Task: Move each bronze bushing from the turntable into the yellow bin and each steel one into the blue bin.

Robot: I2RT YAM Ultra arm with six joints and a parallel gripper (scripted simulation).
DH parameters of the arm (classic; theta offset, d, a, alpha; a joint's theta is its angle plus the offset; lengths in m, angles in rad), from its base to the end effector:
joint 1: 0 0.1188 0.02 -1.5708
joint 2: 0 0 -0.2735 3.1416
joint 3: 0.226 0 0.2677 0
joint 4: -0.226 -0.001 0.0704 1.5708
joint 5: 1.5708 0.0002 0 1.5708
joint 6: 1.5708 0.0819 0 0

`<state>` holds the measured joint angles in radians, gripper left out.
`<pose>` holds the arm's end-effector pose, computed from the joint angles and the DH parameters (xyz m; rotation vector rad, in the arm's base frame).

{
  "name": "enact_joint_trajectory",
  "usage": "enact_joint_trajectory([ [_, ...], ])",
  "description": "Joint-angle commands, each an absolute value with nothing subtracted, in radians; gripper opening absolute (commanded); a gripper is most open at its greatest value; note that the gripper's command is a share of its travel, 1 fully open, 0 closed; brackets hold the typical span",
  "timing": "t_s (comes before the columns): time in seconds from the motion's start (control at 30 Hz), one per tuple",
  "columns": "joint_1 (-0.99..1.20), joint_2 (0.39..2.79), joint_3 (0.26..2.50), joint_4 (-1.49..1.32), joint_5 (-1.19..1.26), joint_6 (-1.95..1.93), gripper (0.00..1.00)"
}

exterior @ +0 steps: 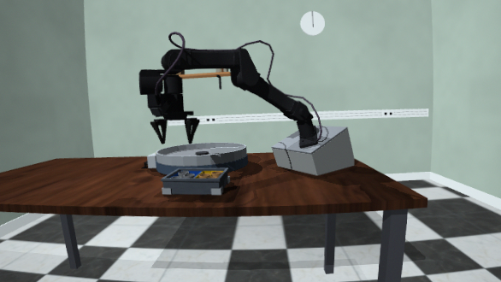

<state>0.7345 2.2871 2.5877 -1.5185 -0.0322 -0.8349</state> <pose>0.3564 0.3267 0.3167 -1.9753 1.9668 0.0199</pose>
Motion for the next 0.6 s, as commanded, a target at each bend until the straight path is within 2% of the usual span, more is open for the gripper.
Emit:
enact_joint_trajectory([
  [0.0, 0.728, 2.274, 2.621, -1.552, -0.042, -0.841, 1.00],
  [0.57, 0.728, 2.264, 2.622, -1.553, -0.042, -0.841, 1.00],
])
